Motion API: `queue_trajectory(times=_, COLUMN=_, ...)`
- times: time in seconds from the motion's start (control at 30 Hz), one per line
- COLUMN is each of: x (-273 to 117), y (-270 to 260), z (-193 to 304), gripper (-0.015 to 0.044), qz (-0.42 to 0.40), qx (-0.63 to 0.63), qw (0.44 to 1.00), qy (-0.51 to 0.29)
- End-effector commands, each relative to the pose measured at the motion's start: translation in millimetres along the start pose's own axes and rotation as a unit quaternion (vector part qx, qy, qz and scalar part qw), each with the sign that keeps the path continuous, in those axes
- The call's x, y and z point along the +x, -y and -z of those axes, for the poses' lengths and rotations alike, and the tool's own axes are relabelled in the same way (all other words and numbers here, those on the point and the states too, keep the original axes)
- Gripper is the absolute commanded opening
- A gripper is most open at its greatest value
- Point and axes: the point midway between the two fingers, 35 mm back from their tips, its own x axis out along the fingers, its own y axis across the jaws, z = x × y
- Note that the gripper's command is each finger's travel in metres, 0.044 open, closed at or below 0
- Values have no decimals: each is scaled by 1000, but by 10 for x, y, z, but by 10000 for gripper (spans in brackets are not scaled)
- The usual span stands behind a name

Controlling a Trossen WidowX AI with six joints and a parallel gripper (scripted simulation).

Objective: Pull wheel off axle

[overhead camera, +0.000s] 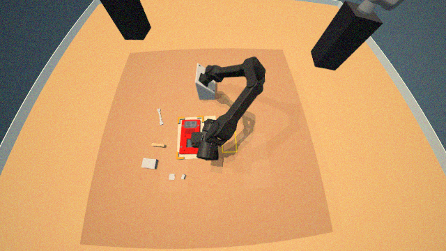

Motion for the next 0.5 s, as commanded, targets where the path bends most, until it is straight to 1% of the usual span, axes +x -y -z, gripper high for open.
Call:
queue_trajectory(times=0.0, x=-22, y=0, z=-4, gripper=0, qz=-1, qx=-1, qw=1000, qy=1)
queue_trajectory(times=0.47, x=-69, y=1, z=-3, gripper=0, qz=-1, qx=-1, qw=1000, qy=1)
